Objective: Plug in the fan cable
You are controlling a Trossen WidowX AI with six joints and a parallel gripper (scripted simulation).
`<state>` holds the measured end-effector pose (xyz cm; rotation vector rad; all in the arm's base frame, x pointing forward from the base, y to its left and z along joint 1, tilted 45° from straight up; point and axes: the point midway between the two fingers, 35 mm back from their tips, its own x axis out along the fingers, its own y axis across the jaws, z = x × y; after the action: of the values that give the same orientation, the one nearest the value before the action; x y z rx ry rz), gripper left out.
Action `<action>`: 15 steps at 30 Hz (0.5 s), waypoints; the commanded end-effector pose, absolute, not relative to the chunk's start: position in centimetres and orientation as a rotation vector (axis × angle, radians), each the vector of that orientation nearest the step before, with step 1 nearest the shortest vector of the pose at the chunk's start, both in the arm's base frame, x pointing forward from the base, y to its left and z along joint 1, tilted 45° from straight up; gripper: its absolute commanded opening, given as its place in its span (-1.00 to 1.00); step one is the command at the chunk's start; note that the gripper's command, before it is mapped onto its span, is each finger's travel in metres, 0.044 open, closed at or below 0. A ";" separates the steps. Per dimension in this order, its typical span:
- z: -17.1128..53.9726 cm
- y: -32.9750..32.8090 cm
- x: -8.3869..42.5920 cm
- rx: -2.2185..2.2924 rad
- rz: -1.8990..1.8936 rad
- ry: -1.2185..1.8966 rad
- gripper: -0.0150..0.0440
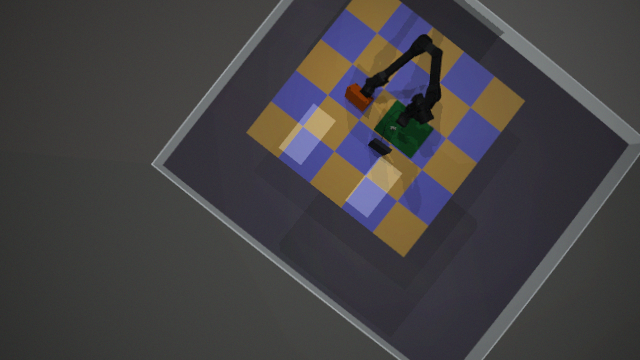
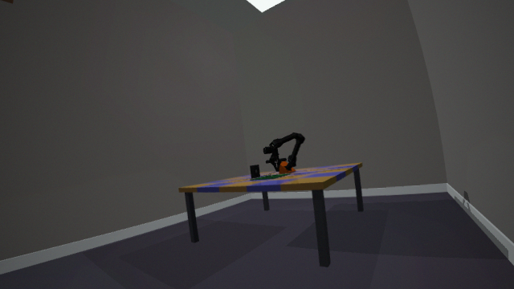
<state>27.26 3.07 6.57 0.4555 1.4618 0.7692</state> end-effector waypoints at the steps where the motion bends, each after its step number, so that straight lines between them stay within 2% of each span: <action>1: 7.7 1.9 27.3 0.450 0.770 1.464 -0.49; 15: 6.9 1.3 27.7 0.722 0.503 1.608 -0.49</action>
<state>27.60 1.58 7.31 0.6416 1.5583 0.5888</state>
